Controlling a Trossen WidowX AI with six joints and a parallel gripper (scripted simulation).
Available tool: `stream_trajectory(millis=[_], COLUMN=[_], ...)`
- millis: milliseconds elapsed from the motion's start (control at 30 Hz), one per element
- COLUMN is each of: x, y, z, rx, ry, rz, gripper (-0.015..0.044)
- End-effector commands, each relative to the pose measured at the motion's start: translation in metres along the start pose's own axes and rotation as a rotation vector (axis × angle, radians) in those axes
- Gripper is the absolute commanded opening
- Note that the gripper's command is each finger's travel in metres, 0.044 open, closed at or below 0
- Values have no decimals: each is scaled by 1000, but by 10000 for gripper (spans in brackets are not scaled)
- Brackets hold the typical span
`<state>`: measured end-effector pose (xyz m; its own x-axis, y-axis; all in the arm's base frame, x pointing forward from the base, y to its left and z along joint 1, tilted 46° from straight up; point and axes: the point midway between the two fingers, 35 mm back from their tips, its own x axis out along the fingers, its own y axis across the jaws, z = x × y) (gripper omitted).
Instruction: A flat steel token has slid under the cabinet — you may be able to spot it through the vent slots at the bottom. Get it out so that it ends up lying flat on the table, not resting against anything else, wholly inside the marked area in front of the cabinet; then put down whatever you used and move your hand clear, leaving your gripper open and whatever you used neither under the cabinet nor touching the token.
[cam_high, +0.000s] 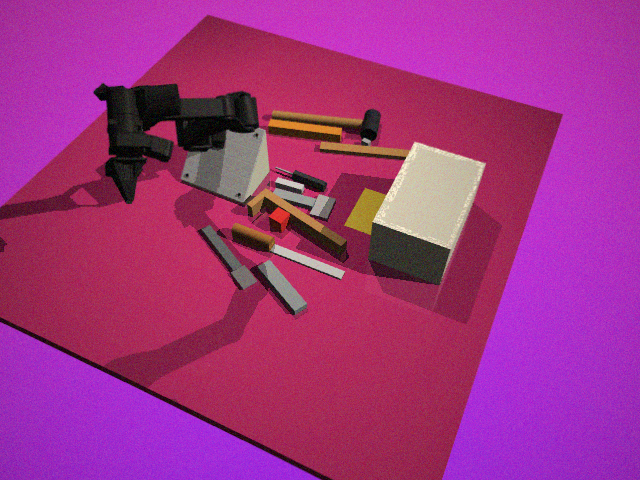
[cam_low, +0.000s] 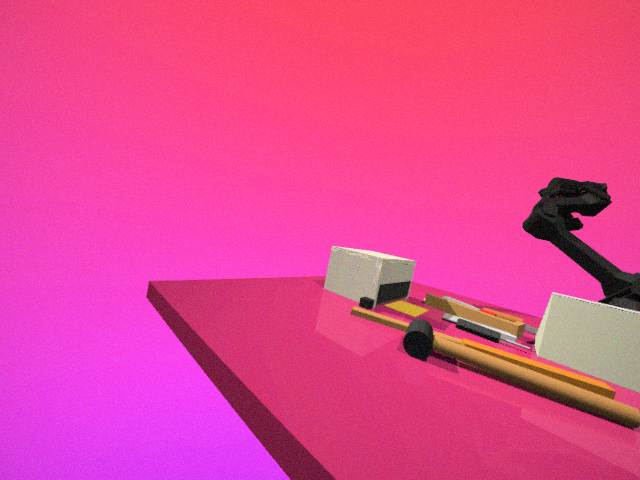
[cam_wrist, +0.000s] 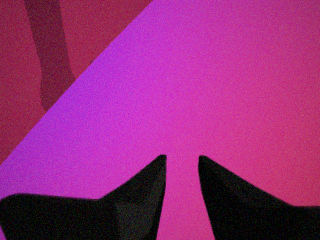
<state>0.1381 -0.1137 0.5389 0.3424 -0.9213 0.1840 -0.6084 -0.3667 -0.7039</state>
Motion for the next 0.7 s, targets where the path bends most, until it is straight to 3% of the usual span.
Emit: stream_trajectory(millis=[0,667], x=[-4,-14], y=[-2,0], z=[-9,-70], rx=[51,506], ry=[-11,-140], rz=[-45,-358], gripper=[15,0])
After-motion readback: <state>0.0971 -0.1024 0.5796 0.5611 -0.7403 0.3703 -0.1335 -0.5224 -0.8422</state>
